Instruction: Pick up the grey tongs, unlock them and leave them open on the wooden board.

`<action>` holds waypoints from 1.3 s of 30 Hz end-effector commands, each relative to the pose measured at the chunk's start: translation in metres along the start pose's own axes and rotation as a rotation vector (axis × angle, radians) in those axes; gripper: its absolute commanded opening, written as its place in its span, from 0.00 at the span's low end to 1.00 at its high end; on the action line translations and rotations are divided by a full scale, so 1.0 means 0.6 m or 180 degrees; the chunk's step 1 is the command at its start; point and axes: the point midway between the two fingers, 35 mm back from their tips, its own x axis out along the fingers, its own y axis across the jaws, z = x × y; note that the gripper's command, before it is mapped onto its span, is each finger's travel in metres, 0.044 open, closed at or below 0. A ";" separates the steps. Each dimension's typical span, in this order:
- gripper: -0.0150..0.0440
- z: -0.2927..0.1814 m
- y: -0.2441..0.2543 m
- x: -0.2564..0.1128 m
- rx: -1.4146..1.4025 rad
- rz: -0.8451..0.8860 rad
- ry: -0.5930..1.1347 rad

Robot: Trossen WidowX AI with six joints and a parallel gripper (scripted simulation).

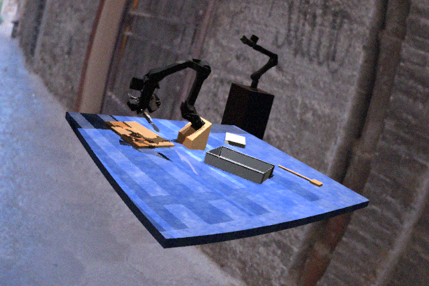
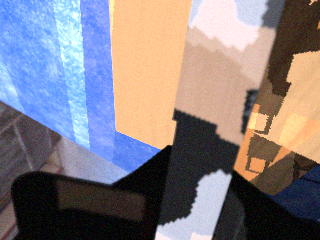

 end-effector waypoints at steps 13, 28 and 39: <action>0.00 0.002 -0.009 0.037 0.0043 -0.0182 -0.0785; 0.00 -0.017 -0.014 0.061 0.0294 -0.0629 -0.1396; 0.00 -0.018 -0.015 0.063 0.0310 -0.0655 -0.1417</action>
